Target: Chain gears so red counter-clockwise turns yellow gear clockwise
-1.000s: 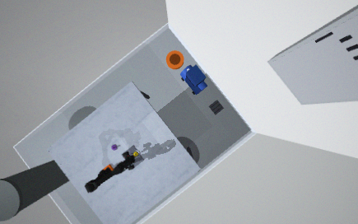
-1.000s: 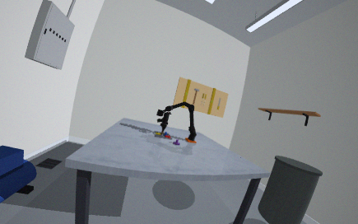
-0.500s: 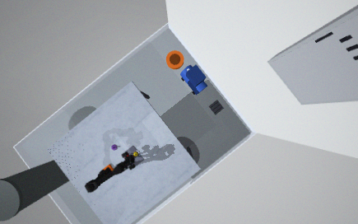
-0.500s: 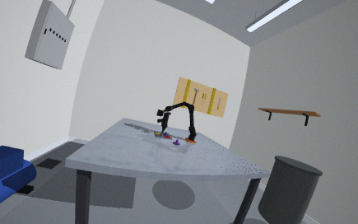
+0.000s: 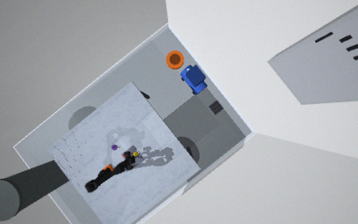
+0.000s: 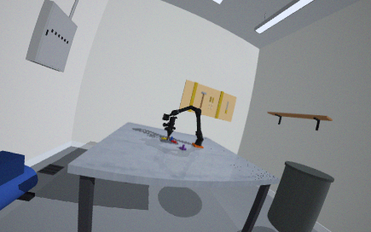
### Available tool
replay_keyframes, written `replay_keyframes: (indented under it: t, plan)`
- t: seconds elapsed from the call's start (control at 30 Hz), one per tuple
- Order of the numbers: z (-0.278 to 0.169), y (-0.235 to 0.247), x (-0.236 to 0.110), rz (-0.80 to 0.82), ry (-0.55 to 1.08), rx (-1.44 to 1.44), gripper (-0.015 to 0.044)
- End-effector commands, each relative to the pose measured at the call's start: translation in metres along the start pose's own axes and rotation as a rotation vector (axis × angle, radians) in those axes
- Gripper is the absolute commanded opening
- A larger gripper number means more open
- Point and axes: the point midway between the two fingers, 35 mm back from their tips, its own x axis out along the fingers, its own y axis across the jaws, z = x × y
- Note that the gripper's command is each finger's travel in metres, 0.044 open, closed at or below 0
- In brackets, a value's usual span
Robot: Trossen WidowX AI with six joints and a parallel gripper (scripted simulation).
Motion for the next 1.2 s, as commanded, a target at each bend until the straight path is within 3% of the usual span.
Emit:
replay_keyframes:
  t: [0.0, 0.5, 0.7, 1.17]
  plan:
    - [0.0, 0.001, 0.002, 0.0, 0.002, 0.085, 0.0]
    - [-0.001, 0.0, 0.002, 0.0, 0.002, -0.198, 0.0]
    - [-0.001, 0.0, -0.003, 0.0, 0.002, -0.17, 0.014]
    - [-0.001, 0.0, -0.047, 0.0, 0.002, -0.17, 0.014]
